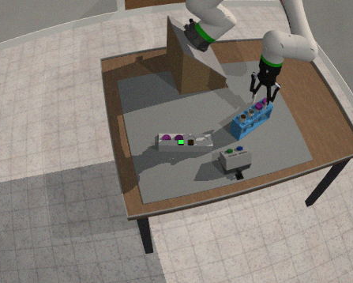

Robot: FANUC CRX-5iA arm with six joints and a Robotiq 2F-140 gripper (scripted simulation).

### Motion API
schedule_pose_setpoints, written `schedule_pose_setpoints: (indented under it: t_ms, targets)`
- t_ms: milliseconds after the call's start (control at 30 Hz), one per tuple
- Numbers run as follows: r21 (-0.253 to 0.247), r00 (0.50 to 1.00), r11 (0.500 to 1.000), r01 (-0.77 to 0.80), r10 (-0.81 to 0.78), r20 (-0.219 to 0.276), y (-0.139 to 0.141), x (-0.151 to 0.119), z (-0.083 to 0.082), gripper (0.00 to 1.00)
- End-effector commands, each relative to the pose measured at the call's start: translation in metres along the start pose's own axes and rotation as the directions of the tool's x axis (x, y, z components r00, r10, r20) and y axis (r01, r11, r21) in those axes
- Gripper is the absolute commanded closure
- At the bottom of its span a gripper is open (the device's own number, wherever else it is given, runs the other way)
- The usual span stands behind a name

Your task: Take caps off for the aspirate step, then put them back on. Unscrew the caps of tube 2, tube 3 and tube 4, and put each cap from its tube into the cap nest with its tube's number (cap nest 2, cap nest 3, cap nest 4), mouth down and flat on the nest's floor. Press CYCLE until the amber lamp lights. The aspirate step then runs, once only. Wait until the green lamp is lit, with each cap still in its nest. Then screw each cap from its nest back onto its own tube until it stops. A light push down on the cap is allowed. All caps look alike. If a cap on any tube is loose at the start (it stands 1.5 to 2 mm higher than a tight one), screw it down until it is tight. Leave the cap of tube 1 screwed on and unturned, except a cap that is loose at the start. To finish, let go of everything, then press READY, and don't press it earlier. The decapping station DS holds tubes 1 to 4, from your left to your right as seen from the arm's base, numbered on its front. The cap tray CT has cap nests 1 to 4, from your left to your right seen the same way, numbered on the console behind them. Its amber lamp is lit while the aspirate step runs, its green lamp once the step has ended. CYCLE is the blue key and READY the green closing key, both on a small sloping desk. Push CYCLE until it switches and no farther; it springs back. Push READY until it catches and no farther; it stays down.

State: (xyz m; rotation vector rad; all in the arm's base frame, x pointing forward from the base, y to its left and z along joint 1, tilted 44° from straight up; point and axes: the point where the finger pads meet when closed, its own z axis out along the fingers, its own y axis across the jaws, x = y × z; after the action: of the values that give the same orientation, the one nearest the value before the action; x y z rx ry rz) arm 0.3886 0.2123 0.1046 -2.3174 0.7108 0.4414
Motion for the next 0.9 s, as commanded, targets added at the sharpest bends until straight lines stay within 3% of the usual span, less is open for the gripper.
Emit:
schedule_pose_setpoints:
  t_ms: [0,667,700,867]
  targets:
    - [0.0,1.0,1.0,0.0,0.0,0.0,-0.0001,0.0002,0.0003,0.65]
    - [0.0,1.0,1.0,0.0,0.0,0.0,-0.0001,0.0002,0.0073,0.65]
    - [0.0,1.0,1.0,0.0,0.0,0.0,-0.0001,0.0002,0.0073,1.0]
    - [0.0,1.0,1.0,0.0,0.0,0.0,-0.0001,0.0002,0.0073,1.0]
